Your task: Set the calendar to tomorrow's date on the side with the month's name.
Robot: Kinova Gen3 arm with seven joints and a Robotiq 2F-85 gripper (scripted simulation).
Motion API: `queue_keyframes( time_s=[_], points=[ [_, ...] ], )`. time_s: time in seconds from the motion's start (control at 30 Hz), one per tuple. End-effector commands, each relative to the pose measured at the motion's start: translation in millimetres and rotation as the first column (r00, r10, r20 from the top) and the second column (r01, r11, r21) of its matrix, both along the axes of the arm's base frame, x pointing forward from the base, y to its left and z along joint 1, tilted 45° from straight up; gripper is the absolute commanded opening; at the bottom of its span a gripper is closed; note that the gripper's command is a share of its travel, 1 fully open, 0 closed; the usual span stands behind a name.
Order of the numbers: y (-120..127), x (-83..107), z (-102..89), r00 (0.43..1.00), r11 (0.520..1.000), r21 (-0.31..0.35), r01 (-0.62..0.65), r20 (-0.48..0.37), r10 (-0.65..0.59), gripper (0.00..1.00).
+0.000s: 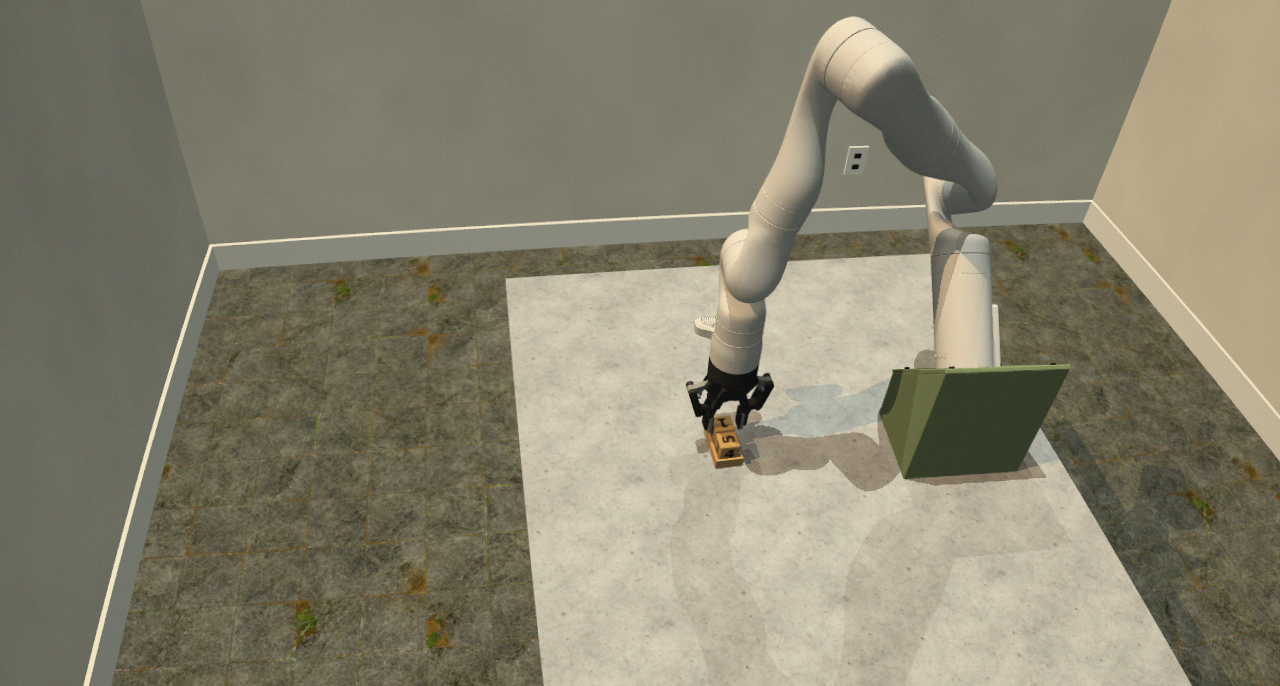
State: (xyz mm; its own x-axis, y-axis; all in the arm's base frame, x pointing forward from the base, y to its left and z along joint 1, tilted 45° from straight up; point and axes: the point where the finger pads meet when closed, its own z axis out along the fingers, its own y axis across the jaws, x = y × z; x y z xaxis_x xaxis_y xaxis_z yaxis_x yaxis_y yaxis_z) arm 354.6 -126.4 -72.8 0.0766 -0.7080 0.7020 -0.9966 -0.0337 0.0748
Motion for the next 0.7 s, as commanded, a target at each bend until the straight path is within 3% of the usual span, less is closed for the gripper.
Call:
queue_keyframes(
  time_s=[0.0, 0.2, 0.67],
  points=[
    [11, 3.6, 7.6, 1.0, 1.0, 0.004, -0.011, 0.006, 0.011, 0.48],
    [34, 4.1, 30.3, 1.0, 1.0, 0.004, -0.011, 0.006, 0.011, 0.48],
    [60, 4.8, 57.2, 1.0, 1.0, 0.004, -0.011, 0.006, 0.011, 0.48]
  ],
)
